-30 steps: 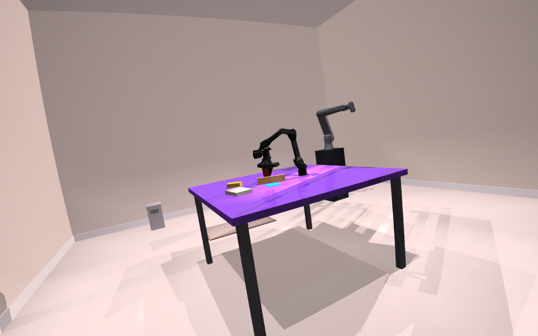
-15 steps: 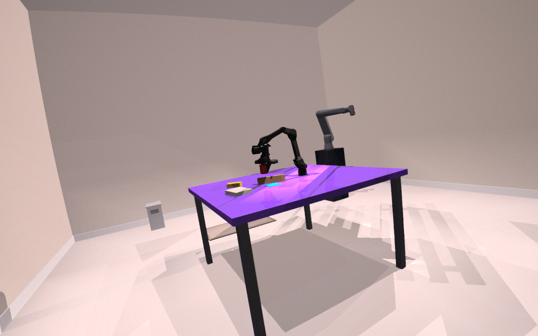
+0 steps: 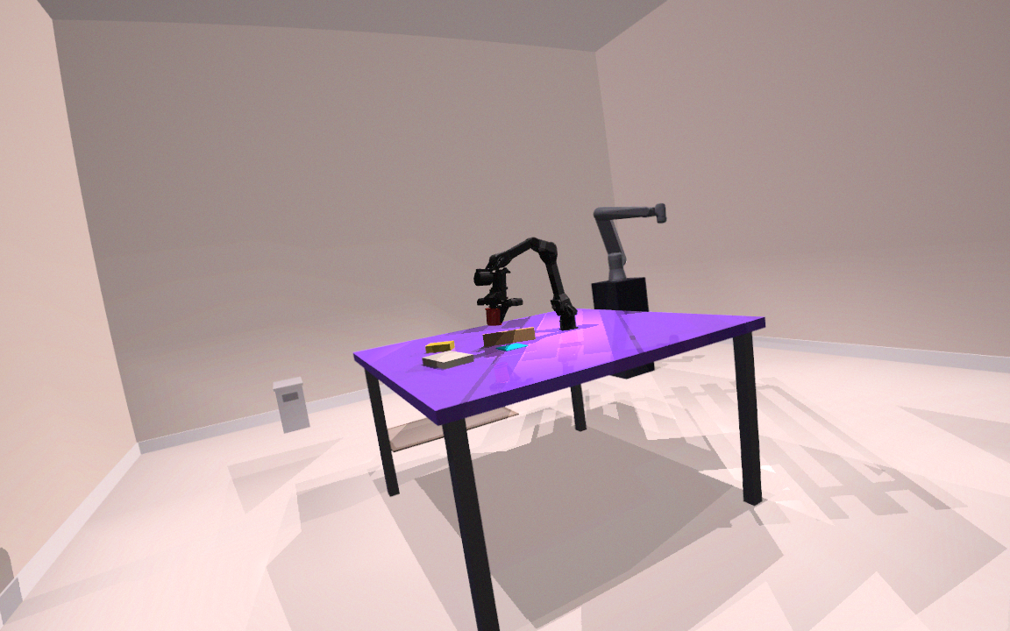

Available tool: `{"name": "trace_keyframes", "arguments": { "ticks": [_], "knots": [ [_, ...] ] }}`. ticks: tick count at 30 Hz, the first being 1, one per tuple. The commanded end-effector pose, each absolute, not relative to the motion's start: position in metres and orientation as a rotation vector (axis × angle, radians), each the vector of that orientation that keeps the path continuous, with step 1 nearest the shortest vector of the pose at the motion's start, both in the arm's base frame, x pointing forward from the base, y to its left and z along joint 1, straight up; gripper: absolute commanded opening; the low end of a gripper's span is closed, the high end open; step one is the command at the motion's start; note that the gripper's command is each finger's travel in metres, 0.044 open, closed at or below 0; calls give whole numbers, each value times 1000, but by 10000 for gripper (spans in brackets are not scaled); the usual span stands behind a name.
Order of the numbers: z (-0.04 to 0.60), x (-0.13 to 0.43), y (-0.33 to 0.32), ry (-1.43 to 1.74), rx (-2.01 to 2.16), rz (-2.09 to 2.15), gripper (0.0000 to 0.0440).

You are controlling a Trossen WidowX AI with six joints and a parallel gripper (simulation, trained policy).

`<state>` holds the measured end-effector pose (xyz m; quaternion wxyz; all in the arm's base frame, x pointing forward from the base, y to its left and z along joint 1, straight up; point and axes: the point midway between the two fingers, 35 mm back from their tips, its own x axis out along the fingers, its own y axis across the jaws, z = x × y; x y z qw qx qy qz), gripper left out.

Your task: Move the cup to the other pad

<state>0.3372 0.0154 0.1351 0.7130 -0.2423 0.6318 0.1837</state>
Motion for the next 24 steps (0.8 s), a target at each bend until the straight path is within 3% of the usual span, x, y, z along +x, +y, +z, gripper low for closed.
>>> {"name": "trace_keyframes", "arguments": {
  "ticks": [1, 24],
  "knots": [
    [138, 345, 29, 1366, -543, 419, 0],
    [115, 357, 118, 1286, -595, 512, 0]
  ]
}}
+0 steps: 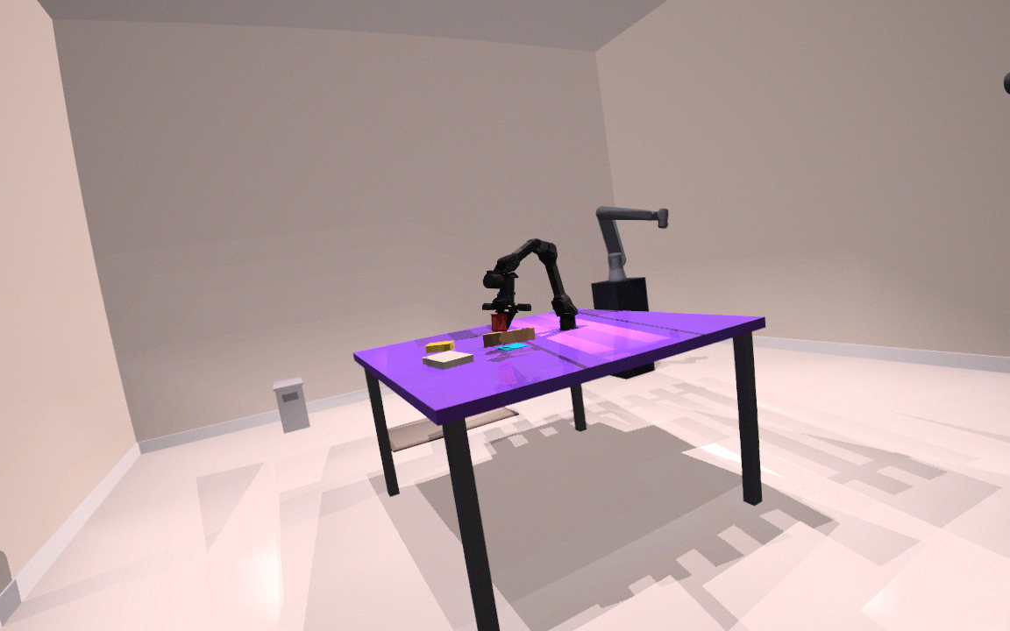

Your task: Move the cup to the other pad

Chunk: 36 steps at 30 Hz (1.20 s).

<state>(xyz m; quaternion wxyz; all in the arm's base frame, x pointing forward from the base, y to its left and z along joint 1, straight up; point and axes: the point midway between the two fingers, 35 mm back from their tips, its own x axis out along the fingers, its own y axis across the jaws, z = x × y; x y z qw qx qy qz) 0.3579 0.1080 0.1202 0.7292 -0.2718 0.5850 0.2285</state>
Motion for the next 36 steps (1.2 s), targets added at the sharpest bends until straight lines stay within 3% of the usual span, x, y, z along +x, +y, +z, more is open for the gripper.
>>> {"name": "trace_keyframes", "arguments": {
  "ticks": [1, 17, 25, 30, 36],
  "knots": [
    [113, 356, 121, 1286, -596, 514, 0],
    [70, 342, 137, 1322, -599, 498, 10],
    [59, 341, 134, 1320, -586, 485, 55],
    [70, 346, 136, 1274, -556, 489, 127],
    [84, 346, 137, 1230, -537, 506, 124]
  ]
}}
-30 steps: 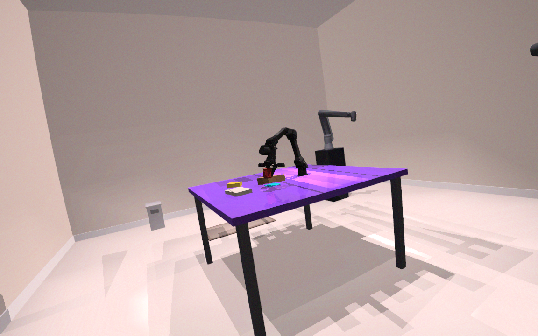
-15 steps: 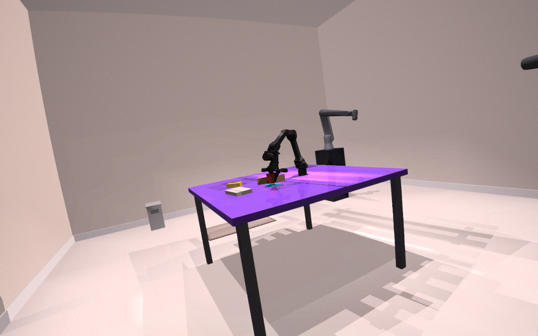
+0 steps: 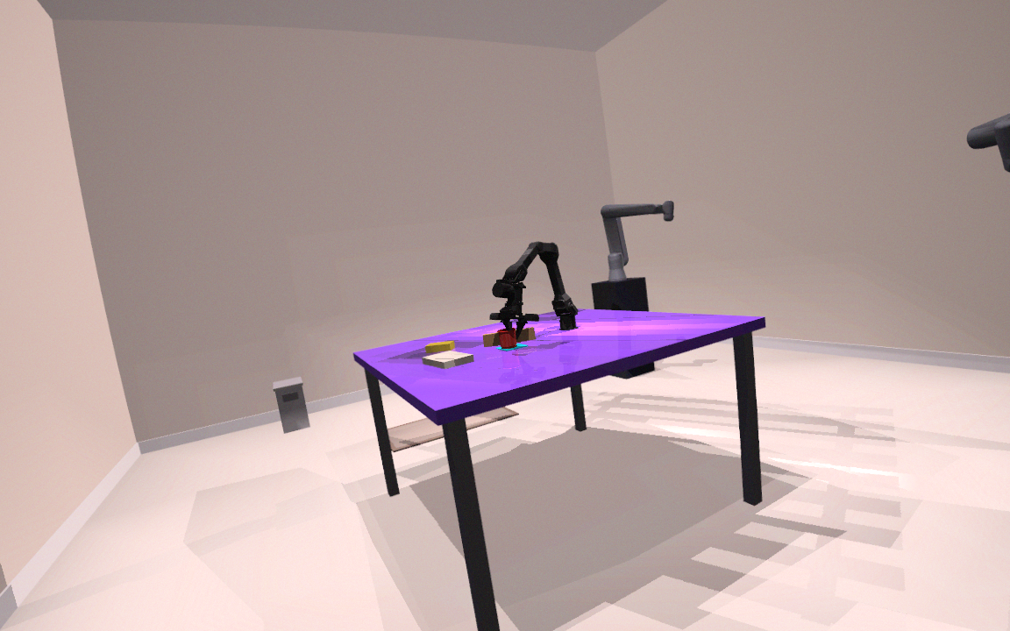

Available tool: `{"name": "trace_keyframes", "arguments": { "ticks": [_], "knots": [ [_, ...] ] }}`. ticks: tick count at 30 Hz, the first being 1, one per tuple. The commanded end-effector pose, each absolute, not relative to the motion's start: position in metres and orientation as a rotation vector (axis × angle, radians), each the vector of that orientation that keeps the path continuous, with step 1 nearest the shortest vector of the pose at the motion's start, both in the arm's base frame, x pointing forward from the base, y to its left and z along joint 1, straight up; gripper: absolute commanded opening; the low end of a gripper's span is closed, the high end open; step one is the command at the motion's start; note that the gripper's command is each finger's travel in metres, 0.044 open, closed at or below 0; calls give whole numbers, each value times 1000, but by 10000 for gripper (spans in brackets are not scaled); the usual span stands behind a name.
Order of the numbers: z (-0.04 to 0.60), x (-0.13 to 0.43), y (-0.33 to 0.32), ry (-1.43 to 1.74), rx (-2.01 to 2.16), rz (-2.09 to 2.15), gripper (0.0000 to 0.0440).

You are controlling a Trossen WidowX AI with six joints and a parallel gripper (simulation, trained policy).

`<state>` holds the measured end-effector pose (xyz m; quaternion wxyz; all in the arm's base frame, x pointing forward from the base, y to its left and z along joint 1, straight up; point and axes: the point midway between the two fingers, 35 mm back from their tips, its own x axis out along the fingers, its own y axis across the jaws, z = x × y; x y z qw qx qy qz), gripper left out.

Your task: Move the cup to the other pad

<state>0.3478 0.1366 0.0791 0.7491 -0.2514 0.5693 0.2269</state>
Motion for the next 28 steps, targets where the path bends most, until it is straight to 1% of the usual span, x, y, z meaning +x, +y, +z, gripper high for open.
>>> {"name": "trace_keyframes", "arguments": {
  "ticks": [1, 10, 20, 23, 28],
  "knots": [
    [85, 345, 137, 1229, -534, 508, 127],
    [104, 335, 135, 1198, -501, 524, 166],
    [133, 331, 134, 1129, -462, 523, 221],
    [143, 332, 133, 1101, -455, 519, 253],
    [158, 335, 130, 1065, -441, 507, 362]
  ]
}}
